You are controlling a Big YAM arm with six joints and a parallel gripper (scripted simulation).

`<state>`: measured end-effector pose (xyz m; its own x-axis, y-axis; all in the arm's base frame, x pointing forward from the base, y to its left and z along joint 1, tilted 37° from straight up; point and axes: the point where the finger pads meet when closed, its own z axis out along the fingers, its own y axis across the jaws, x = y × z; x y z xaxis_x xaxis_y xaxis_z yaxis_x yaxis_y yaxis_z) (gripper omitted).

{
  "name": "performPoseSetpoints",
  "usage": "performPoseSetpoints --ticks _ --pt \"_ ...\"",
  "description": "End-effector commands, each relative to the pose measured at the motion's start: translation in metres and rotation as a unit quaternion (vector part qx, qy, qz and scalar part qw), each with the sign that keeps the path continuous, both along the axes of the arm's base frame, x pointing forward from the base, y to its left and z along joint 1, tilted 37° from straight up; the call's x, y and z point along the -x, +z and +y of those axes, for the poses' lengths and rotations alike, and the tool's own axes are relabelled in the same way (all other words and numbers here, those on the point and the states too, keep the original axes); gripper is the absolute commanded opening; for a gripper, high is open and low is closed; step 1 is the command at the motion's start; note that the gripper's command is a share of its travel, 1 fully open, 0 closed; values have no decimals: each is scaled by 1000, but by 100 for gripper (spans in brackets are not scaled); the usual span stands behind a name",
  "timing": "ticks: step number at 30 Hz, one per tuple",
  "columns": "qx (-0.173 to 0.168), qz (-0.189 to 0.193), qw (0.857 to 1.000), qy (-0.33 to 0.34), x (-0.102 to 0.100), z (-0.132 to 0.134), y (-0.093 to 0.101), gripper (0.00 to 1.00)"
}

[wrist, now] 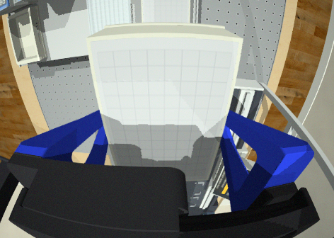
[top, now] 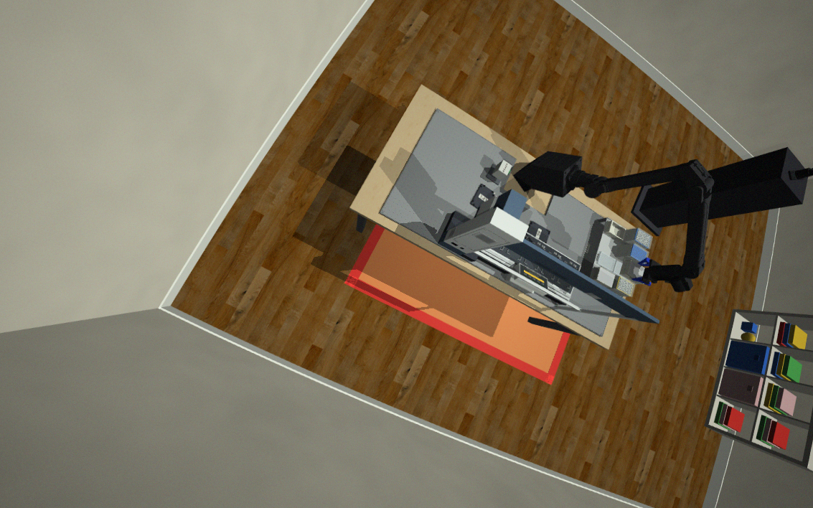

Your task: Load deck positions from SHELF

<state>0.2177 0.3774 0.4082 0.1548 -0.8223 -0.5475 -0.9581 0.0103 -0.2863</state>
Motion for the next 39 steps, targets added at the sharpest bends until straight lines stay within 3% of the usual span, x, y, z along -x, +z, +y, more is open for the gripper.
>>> performPoseSetpoints --ticks 1,19,22,23,26,28,37,39 --pt "-15 -19 1000 3 -3 -19 8 0" --pt "-11 -21 1000 3 -13 -83 -39 0" --pt "0 -11 1000 3 -16 -83 -49 0" --pt "-9 -22 1000 13 -2 -80 -42 0" --pt "-9 -13 1000 4 13 -81 -48 0" --pt "-9 -13 1000 4 13 -81 -48 0" --pt "-11 -11 1000 4 53 -79 -59 0" --pt "-1 -4 1000 4 49 -74 -67 0"
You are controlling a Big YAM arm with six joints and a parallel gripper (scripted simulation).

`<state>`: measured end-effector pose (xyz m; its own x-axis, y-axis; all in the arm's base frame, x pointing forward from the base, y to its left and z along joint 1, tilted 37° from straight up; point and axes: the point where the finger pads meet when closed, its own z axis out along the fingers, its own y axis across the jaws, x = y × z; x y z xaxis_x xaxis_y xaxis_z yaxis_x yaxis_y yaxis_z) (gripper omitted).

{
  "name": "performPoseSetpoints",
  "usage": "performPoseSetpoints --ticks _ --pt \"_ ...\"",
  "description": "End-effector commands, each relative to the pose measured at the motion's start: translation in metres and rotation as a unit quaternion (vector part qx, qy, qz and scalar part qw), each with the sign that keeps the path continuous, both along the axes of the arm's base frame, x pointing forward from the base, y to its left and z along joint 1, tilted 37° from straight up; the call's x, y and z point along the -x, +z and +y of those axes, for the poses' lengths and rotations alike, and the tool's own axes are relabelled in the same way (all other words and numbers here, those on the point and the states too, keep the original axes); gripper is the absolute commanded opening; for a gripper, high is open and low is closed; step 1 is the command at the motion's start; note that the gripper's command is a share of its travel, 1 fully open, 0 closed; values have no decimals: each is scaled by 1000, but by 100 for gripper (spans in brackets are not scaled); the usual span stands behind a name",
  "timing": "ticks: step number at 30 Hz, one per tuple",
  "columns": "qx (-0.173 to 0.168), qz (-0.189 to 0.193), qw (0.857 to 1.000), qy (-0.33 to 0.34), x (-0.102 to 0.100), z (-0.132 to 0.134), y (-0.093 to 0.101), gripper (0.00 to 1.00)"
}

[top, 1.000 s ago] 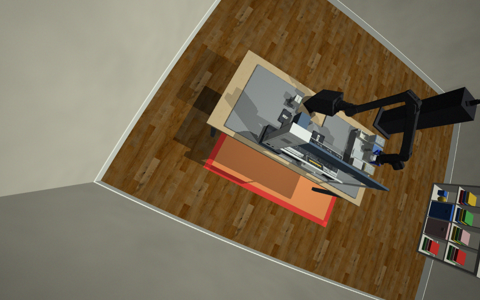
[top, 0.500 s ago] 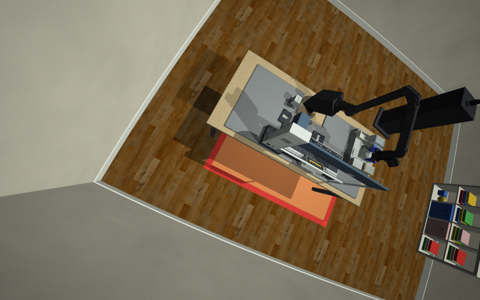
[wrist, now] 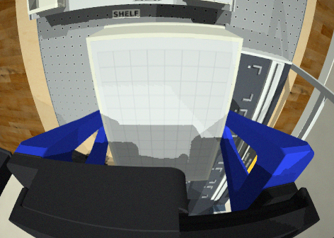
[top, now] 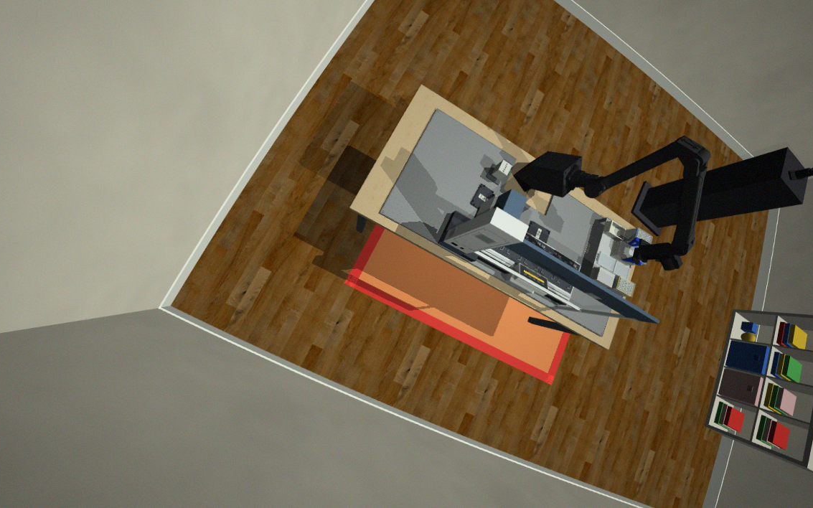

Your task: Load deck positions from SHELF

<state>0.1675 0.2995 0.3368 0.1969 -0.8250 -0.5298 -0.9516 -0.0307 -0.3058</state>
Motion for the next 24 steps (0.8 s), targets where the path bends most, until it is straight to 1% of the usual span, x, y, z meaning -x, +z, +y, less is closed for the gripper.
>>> performPoseSetpoints --ticks 1,3,4,16,17,21,23,24 --pt "-19 0 999 -26 -10 4 18 0" --pt "-19 1 999 -26 -10 4 18 0" --pt "-22 -4 1000 -15 -3 2 20 0" --pt "-22 -4 1000 -15 -3 2 20 0" --pt "-21 0 1000 -14 7 -1 11 0" --pt "-20 2 1000 -14 26 -1 5 0" --pt "-20 2 1000 -14 26 -1 5 0" --pt "-22 2 1000 -14 31 0 4 0"
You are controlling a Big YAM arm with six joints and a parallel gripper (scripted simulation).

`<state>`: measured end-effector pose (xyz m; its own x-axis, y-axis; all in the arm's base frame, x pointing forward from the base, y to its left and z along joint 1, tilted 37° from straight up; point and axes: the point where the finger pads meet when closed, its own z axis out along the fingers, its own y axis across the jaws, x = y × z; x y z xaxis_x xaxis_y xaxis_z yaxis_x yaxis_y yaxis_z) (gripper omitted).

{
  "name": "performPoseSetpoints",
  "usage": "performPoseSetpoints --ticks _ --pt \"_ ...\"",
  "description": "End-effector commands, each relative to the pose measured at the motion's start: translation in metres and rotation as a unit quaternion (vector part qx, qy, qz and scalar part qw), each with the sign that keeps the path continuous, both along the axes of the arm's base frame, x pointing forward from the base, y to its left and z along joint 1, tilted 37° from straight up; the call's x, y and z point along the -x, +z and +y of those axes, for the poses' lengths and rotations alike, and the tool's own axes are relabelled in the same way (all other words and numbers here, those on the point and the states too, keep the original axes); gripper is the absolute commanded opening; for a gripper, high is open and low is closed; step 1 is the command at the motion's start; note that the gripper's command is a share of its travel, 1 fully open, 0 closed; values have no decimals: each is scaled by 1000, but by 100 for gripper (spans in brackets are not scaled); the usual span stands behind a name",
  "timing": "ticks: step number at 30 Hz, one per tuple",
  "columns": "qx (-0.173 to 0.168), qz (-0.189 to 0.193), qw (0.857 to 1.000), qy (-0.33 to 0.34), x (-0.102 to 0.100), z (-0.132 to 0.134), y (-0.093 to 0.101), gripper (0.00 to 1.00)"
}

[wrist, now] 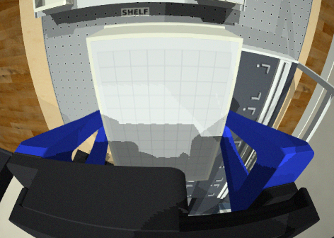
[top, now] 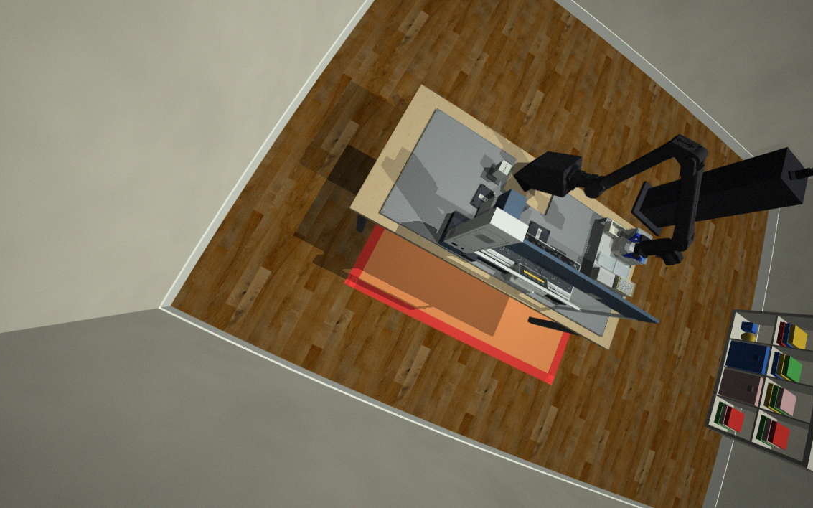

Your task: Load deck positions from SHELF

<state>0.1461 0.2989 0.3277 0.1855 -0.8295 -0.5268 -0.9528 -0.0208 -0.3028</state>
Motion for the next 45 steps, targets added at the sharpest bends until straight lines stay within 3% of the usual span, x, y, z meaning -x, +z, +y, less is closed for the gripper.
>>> performPoseSetpoints --ticks 1,27,30,33,34,45 --pt "-25 0 1000 -8 14 1 12 0" --pt "-1 8 1000 -8 127 7 -33 0" --pt "-22 10 1000 -19 120 7 -17 0" --pt "-24 10 999 -19 120 7 -17 0" --pt "-32 12 999 -14 124 20 -1 0" --pt "-27 11 1000 -8 136 63 27 0"
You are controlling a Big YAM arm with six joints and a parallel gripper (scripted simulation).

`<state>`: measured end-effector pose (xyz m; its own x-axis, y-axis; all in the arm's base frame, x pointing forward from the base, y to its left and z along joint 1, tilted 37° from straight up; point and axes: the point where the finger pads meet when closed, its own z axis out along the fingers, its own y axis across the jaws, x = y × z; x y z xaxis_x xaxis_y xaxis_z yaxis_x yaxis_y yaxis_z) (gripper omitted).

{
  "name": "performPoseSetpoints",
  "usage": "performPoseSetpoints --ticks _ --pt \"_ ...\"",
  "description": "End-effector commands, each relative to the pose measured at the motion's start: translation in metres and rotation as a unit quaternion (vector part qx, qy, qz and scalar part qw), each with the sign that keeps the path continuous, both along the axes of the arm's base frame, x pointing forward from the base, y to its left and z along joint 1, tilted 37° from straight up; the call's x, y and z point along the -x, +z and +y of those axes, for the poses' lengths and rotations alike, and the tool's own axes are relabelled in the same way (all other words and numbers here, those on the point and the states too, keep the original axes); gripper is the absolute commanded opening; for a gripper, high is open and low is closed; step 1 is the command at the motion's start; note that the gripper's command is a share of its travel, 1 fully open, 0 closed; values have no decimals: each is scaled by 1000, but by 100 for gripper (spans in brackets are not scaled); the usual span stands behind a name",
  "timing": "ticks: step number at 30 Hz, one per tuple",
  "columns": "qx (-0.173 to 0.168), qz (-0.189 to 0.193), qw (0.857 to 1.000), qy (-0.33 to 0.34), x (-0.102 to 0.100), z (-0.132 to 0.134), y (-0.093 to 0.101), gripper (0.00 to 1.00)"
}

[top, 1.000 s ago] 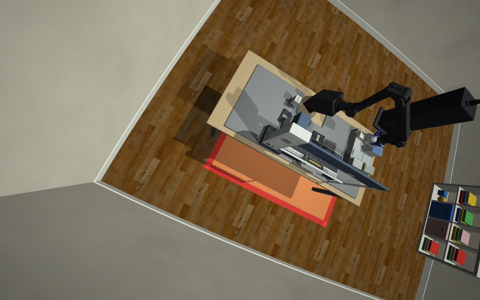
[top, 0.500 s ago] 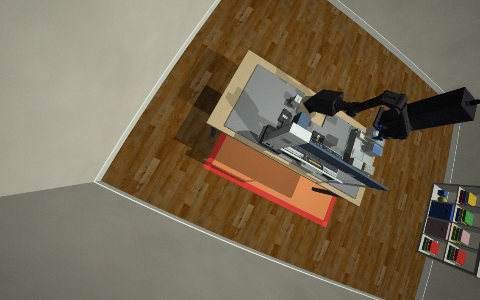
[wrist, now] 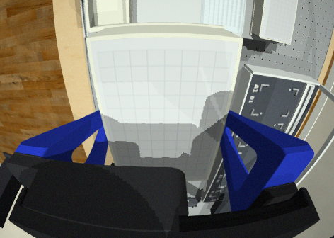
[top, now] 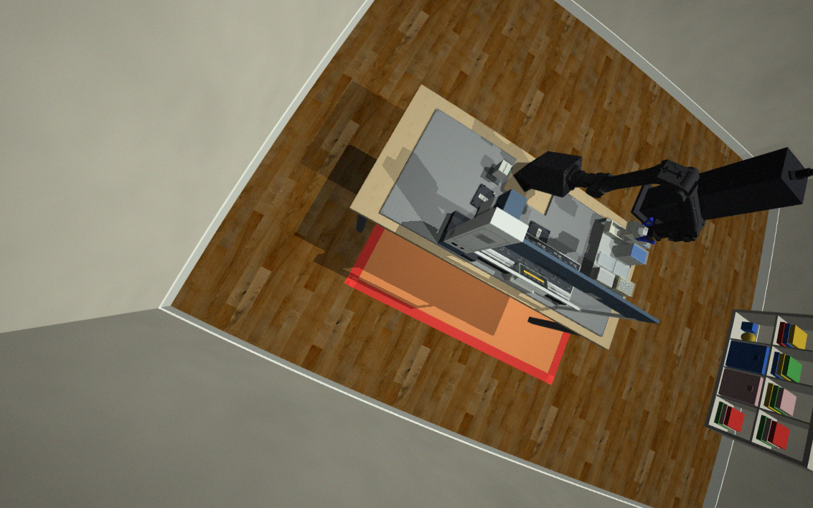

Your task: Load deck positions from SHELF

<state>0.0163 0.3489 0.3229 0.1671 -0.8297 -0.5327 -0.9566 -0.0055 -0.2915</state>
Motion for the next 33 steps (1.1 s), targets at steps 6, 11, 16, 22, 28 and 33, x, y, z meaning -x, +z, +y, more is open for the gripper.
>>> performPoseSetpoints --ticks 6,11,16,22,28,33 --pt "-24 5 1000 -2 8 30 43 0" --pt "-25 5 1000 1 13 51 57 0" --pt "-25 5 1000 1 16 71 70 0" --pt "-25 5 1000 -1 17 85 80 0" --pt "-26 3 1000 -1 13 80 75 0" --pt "-26 3 1000 -1 13 80 76 0"
